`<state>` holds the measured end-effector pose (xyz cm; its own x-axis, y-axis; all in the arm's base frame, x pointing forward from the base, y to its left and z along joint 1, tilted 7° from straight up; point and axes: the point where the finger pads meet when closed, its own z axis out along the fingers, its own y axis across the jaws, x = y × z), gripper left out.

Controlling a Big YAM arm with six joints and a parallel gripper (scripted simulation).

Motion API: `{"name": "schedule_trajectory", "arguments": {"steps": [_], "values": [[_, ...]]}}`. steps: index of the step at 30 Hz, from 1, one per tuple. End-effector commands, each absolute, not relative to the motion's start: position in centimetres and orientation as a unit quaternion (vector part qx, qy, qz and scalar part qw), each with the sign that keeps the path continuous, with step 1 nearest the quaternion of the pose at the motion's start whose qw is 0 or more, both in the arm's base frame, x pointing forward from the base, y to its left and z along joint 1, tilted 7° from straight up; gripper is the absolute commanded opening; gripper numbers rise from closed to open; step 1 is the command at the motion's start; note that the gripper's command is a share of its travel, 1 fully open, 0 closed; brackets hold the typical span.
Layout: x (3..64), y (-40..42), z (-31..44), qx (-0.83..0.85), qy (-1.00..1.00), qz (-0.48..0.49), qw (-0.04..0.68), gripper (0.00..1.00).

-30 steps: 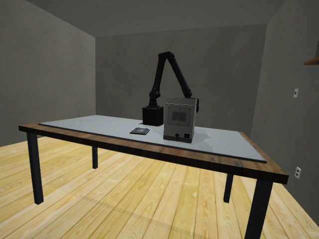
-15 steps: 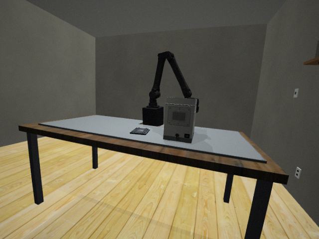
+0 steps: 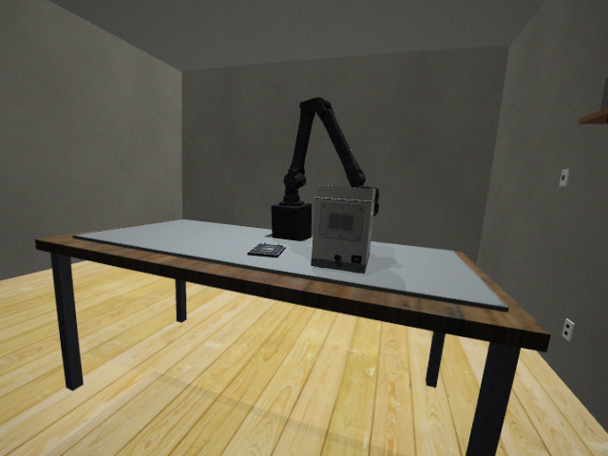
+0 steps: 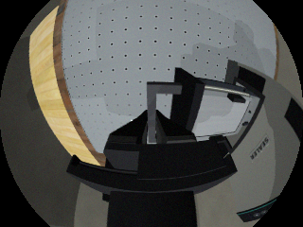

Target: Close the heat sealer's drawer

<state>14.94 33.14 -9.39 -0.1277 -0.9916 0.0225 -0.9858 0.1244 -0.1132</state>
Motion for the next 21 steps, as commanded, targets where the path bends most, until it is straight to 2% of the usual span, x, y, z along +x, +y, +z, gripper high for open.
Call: {"name": "schedule_trajectory", "arguments": {"steps": [1, 21], "values": [[16.5, 34.4, -8.9, -0.659, 0.750, -0.046, 0.038, 0.00], [16.9, 33.8, -8.8, -0.659, 0.750, -0.046, 0.038, 0.00]]}}
